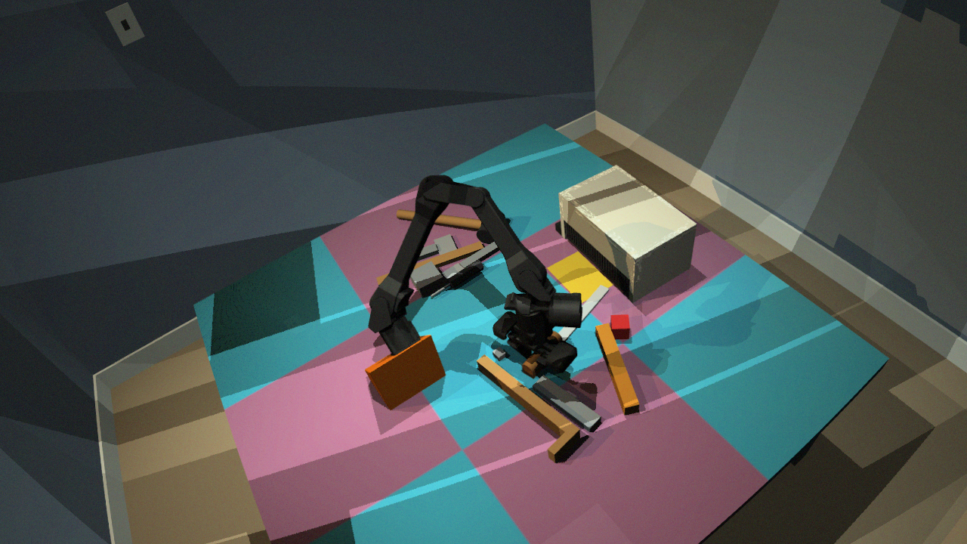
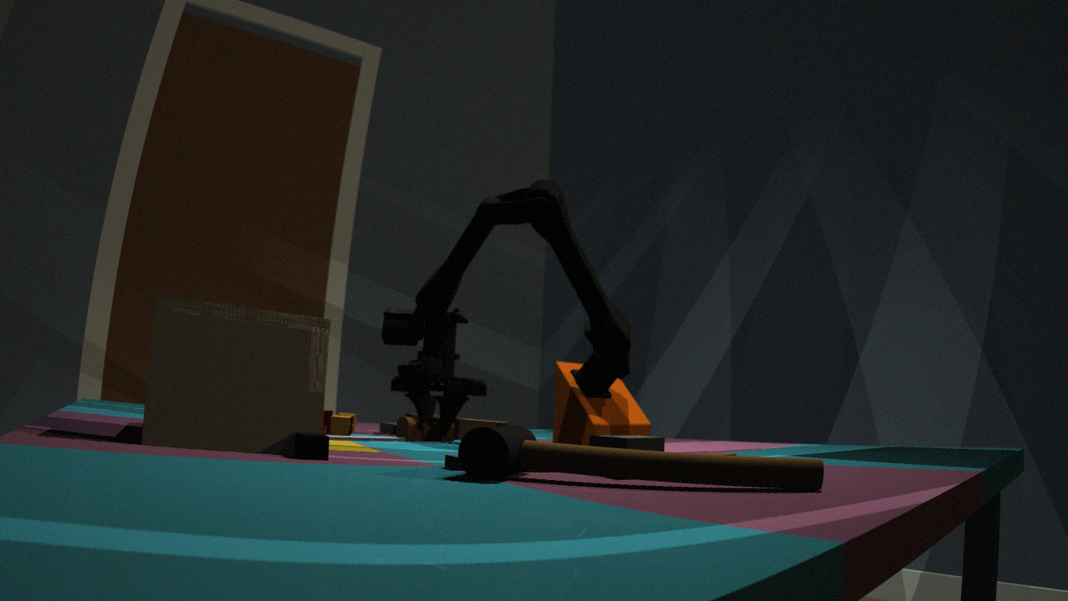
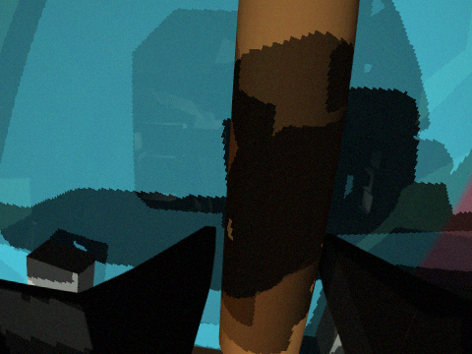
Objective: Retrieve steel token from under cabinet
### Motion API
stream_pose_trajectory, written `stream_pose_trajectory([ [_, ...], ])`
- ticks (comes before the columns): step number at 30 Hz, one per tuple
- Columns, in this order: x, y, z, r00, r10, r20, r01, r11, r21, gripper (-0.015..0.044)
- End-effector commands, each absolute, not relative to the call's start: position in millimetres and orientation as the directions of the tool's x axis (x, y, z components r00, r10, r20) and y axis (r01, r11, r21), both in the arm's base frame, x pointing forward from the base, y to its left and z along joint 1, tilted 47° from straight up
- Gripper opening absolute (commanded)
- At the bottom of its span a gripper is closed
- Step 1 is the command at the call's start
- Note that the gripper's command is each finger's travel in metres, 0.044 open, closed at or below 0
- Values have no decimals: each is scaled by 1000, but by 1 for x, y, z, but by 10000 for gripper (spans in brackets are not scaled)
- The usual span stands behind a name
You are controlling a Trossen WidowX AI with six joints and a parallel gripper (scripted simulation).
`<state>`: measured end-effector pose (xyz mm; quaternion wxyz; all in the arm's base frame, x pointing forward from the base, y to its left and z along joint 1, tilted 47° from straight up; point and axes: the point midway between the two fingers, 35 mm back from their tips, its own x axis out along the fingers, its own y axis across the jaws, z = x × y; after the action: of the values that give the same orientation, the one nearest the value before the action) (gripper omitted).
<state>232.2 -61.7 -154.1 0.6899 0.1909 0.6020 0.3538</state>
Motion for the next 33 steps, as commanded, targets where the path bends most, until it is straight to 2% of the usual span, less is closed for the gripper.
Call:
stream_pose_trajectory([
  [1,232,-62,-154,27,717,-696,-258,678,688,253],
  [2,232,-62,-154,29,717,-697,-258,679,688,270],
  [17,231,-59,-157,29,717,-697,-257,679,688,270],
  [22,231,-60,-155,27,715,-698,-262,679,686,139],
  [30,231,-60,-155,27,715,-698,-262,679,686,85],
  [33,231,-60,-155,27,715,-698,-262,679,686,6],
])
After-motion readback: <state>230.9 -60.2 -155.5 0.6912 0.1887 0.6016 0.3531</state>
